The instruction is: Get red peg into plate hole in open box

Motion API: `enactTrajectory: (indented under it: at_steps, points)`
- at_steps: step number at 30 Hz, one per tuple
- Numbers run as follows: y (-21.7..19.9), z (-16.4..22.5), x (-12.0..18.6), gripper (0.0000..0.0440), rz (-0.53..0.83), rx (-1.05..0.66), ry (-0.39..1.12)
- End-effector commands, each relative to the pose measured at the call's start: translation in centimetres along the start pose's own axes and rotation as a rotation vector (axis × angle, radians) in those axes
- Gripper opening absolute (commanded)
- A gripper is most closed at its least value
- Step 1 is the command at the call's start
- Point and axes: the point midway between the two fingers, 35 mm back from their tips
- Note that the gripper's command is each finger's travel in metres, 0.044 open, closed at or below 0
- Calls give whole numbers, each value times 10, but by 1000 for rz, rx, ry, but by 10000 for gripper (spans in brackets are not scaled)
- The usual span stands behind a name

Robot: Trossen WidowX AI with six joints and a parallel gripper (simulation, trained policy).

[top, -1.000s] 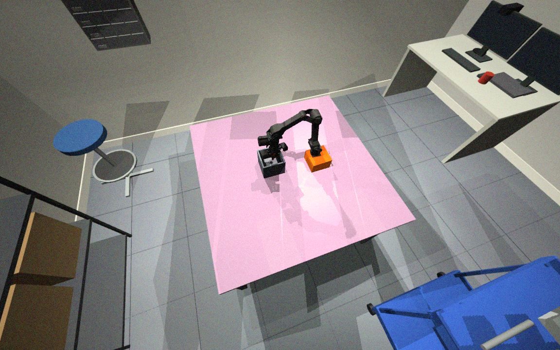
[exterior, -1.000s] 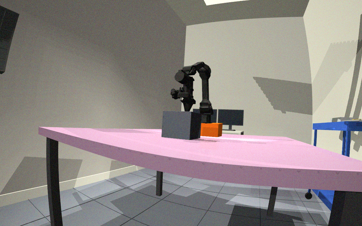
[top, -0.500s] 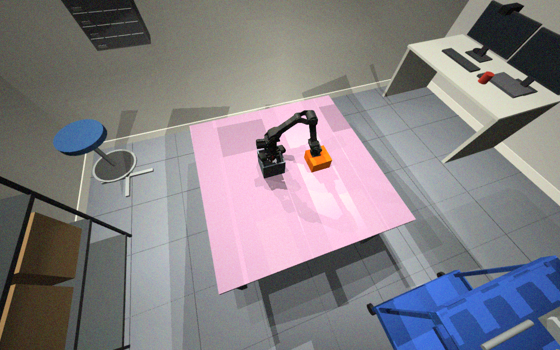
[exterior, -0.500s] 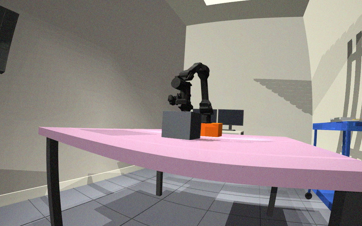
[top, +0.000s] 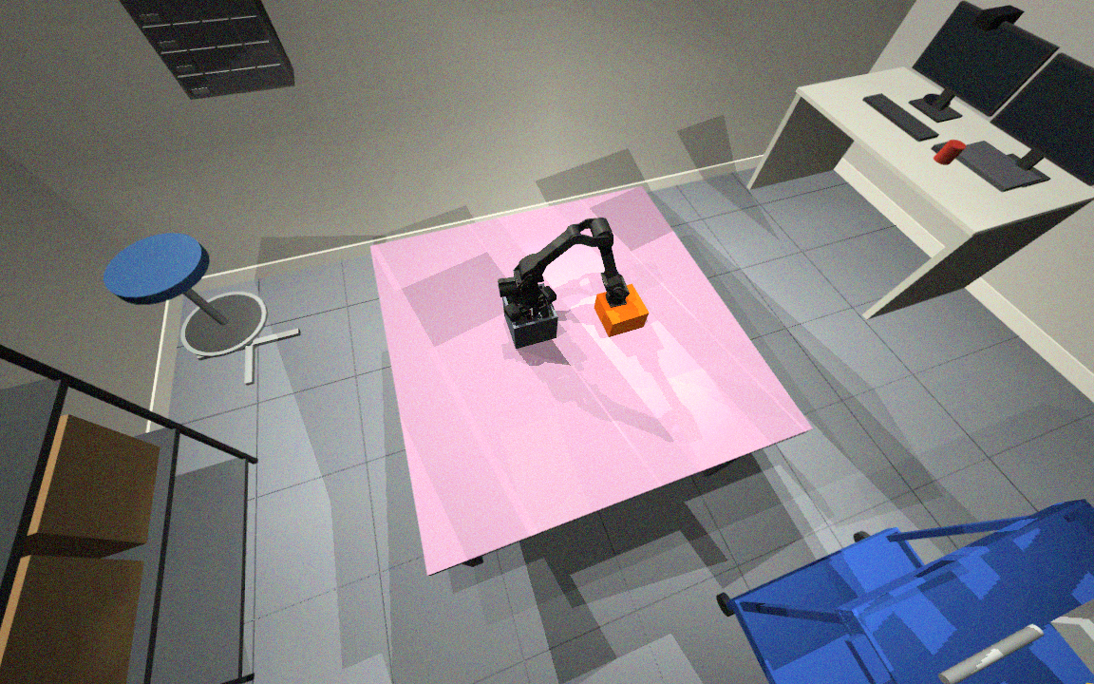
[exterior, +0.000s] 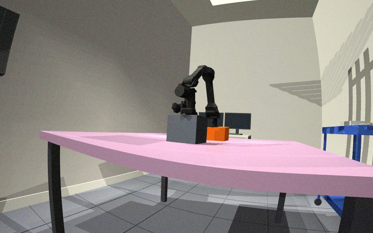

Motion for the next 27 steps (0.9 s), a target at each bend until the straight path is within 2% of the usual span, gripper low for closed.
enactTrajectory:
  at_steps: [1,6,27]
  points:
    - [1,1,1,102,8,6,15]
    - [6,-1,10,154,15,-11,67]
    - [18,-6,48,221,-7,-91,266]
Point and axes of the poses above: the point midway between the two fingers, 35 mm back from their tips, its own x axis back along the fingers, its own y axis across the jaws, z = x × y, and after that the axes turned 11 degrees about -x, right-handed
